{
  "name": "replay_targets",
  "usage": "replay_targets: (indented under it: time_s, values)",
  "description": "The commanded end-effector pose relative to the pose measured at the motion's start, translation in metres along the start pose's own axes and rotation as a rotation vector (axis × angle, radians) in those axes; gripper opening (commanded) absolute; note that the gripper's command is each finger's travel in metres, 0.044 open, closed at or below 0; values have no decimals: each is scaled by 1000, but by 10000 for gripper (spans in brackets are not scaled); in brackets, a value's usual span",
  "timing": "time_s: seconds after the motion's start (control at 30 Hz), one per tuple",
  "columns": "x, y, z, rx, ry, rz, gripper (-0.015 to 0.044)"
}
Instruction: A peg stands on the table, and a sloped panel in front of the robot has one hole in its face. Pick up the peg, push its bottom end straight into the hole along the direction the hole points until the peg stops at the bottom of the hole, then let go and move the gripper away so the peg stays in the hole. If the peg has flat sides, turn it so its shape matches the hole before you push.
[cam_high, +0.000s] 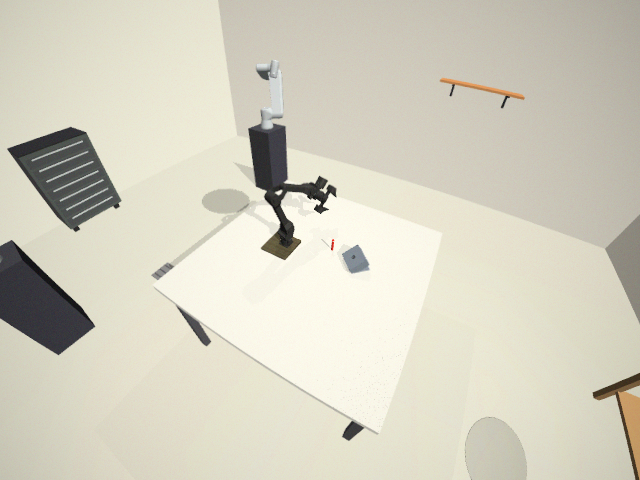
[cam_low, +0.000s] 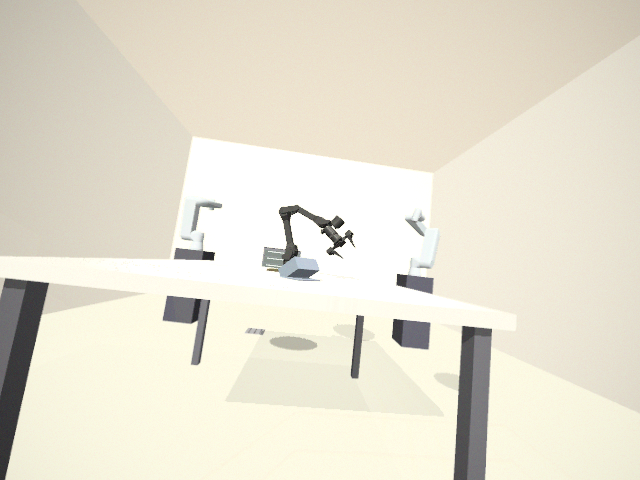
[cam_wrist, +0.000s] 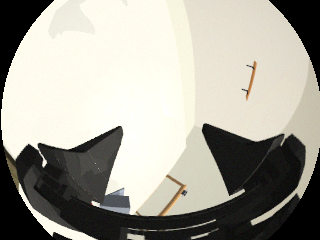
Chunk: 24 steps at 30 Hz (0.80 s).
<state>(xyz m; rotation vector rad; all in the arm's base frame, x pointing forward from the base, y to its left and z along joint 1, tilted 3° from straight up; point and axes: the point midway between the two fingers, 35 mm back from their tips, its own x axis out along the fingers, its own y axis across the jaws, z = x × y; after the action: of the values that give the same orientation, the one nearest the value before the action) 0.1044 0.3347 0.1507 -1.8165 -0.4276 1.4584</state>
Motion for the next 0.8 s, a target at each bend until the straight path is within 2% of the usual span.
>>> replay_targets:
  time_s: [0.0, 0.77]
  values:
    - [4, 4, -15, 117, 25, 45, 440]
    - [5, 35, -92, 854, 250, 240, 440]
